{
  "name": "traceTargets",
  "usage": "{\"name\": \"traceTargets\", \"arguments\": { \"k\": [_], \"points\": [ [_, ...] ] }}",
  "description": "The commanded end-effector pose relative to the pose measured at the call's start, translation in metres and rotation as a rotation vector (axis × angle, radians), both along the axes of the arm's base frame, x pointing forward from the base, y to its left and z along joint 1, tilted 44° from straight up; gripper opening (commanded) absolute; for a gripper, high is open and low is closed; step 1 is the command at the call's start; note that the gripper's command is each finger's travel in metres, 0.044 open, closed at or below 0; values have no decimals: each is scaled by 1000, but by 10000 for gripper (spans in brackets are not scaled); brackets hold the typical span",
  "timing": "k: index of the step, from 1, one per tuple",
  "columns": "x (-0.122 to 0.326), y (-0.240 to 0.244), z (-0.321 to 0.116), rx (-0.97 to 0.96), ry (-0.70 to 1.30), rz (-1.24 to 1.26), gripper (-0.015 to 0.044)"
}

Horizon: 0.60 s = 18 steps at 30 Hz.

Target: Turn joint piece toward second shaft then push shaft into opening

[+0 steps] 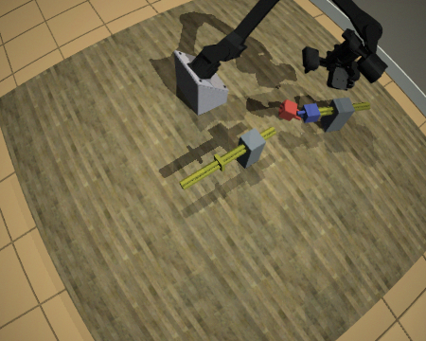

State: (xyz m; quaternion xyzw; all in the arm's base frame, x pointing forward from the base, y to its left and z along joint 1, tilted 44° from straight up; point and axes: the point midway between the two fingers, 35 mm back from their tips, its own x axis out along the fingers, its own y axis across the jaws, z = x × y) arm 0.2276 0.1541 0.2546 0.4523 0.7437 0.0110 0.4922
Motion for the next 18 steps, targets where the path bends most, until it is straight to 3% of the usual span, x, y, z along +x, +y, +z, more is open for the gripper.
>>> {"name": "traceTargets", "arguments": {
  "k": [1, 18],
  "points": [
    [4, -64, -30, -25, -172, 56, 440],
    [-45, -175, -97, -64, -517, 225, 440]
  ]
}}
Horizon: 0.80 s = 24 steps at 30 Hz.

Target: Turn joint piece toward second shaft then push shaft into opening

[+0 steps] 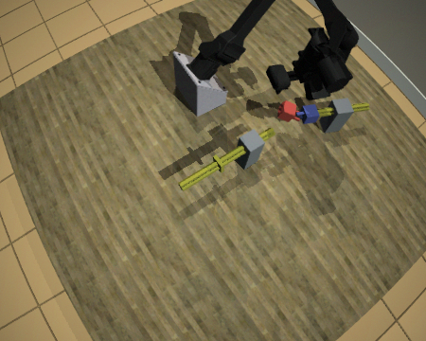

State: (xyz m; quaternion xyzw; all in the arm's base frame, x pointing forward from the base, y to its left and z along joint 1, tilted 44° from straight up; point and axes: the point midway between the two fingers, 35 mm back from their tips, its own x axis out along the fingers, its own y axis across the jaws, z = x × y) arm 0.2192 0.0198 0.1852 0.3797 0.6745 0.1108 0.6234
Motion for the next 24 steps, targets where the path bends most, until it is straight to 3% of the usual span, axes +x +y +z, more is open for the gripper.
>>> {"name": "traceTargets", "arguments": {
  "k": [1, 15, 24],
  "points": [
    [-41, -45, -31, -29, -181, 93, 440],
    [-51, -52, -38, -32, -220, 110, 440],
    [-50, -51, -39, -12, -55, -58, 440]
  ]
}}
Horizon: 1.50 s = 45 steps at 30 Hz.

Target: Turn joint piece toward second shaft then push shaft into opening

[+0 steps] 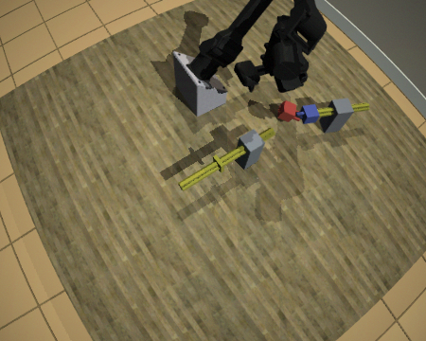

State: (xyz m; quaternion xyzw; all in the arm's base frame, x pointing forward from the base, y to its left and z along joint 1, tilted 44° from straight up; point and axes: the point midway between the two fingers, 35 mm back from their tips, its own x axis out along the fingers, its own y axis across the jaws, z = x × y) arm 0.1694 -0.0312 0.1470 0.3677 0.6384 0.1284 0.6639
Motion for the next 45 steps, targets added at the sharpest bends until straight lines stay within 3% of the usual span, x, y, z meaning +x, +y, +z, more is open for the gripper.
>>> {"name": "traceTargets", "arguments": {
  "k": [1, 45],
  "points": [
    [0, 0, -1, 9, 80, -80, 440],
    [3, 7, -6, 105, 915, -1001, 440]
  ]
}}
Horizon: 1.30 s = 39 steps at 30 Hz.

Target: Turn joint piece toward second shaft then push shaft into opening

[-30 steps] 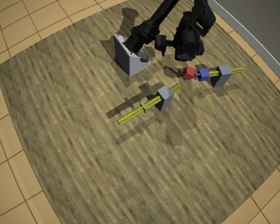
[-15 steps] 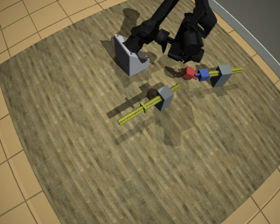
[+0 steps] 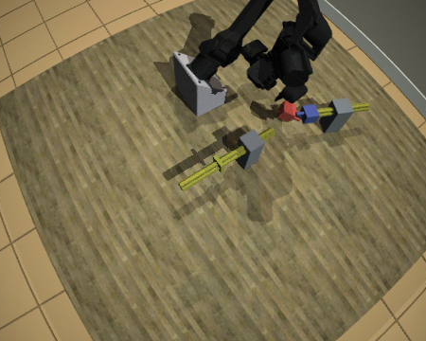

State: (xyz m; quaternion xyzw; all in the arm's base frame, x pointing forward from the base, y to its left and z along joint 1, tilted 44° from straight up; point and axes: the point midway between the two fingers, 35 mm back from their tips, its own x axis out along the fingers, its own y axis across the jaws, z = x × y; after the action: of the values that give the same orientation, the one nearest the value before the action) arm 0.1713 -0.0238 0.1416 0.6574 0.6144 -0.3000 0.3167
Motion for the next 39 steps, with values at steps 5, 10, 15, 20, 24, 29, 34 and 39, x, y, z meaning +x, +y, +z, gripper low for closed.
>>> {"name": "traceTargets", "arguments": {
  "k": [5, 10, 15, 20, 24, 29, 34, 39],
  "points": [
    [1, 0, -1, 0, 157, -175, 440],
    [2, 1, -2, 2, 250, -281, 440],
    [2, 2, -2, 2, 342, -389, 440],
    [2, 2, -3, 2, 434, -497, 440],
    [3, 3, -3, 1, 506, -584, 440],
    [3, 4, -4, -2, 593, -690, 440],
    [3, 4, -4, -2, 605, -704, 440],
    [6, 10, -12, -5, 604, -706, 440]
  ]
}}
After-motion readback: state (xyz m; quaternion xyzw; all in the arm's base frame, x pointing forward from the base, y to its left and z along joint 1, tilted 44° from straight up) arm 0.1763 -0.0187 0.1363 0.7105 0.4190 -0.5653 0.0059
